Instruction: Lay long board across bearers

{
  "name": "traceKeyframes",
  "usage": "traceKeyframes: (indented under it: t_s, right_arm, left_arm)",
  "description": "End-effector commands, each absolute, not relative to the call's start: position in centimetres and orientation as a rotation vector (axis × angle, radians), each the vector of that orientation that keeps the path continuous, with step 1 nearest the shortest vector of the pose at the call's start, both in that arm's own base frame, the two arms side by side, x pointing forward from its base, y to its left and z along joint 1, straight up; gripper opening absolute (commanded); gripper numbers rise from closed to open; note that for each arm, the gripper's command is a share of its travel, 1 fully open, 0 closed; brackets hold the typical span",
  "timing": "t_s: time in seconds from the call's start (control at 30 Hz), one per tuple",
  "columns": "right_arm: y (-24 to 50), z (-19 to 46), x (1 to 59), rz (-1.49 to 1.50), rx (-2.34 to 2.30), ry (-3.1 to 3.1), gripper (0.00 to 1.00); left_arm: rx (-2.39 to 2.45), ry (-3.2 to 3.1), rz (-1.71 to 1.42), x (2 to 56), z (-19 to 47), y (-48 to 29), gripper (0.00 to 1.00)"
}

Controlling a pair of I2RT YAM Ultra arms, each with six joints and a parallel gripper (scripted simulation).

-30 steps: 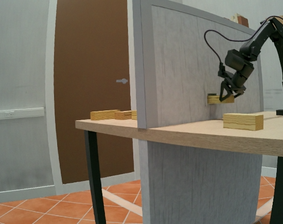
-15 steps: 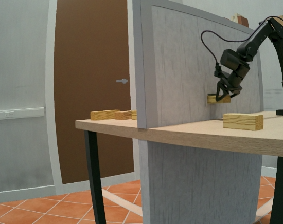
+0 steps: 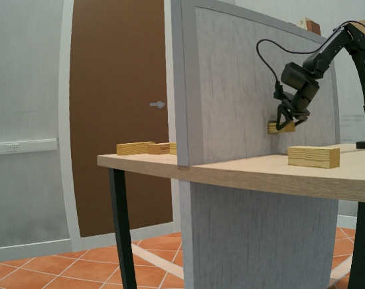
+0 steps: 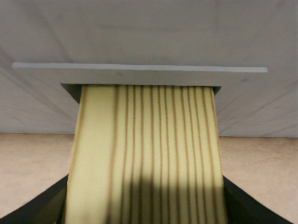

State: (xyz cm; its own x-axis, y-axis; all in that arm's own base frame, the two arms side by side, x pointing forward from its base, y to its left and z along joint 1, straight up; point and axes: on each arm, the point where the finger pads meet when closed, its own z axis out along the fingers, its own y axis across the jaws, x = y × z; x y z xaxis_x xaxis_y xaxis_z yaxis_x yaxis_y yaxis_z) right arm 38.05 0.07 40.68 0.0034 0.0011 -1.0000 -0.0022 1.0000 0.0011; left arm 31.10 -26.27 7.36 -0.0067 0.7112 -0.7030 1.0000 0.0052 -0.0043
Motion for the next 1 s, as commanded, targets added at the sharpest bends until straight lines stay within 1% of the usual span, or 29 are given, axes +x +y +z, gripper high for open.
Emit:
traceKeyframes:
  t_s: [0.0,0.97]
  right_arm:
    - [0.6,43.3,38.1,0.018,-0.012,1.504,1.00]
    - [0.6,43.3,38.1,0.018,-0.012,1.504,1.00]
  left_arm:
    - [1.712,1.669,-0.729,32.8,11.3,-27.1,0.00]
    - [1.715,1.634,-0.718,32.8,12.4,-28.2,0.00]
